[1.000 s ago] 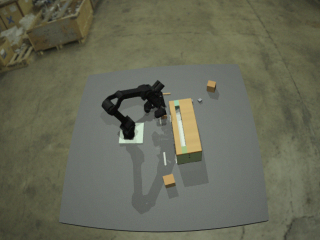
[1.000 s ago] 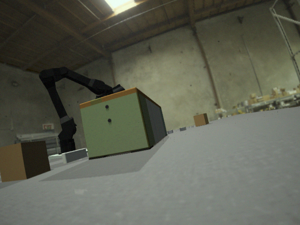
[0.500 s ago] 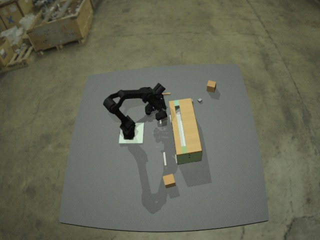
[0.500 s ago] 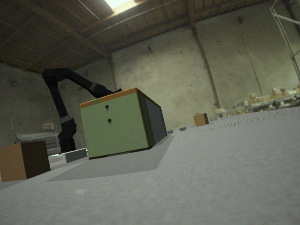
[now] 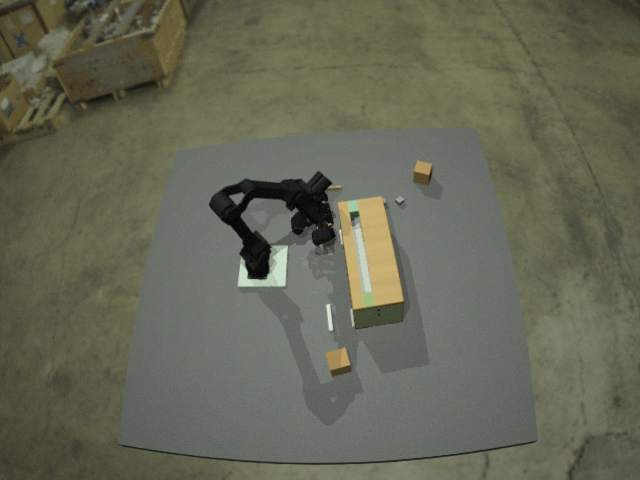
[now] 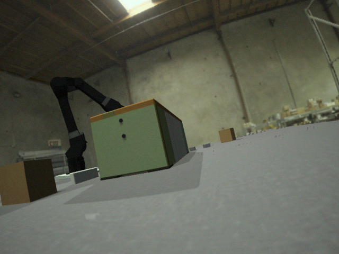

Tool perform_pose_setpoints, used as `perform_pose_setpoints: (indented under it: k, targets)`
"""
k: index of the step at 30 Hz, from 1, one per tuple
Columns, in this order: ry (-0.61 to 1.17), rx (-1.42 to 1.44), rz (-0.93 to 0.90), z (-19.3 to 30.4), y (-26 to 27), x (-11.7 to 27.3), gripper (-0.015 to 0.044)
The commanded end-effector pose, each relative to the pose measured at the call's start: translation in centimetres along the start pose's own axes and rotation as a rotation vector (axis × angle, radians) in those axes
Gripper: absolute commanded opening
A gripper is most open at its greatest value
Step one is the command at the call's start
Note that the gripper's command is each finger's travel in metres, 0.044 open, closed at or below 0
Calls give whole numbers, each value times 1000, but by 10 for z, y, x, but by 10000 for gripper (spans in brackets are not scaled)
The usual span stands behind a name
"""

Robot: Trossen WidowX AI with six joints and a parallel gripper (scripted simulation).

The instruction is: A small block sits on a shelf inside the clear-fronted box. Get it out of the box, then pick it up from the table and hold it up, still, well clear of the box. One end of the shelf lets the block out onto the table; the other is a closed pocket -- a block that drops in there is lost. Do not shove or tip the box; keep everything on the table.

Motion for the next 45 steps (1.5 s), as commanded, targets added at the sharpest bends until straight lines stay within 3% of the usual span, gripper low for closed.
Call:
perform_pose_setpoints:
  k: [1,5,10,20,27,45]
  targets:
    - [-6,7,3,-2,0,-2,180]
    - [-6,7,3,-2,0,-2,75]
    - [3,-11,20,3,-1,5,0]
    - [-1,0,2,23,5,52,0]
    - [1,15,8,26,7,59,0]
    - [119,388,168,49,35,147,0]
Point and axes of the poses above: the point midway between the two fingers, 35 mm back from their tips, its own x axis back along the fingers, its own y axis across the jaws, z = x × y, the point moved 7 cm from there along x, back along the fingers, and after that the axes turned 13 degrees about x, right-handed, at the moved point
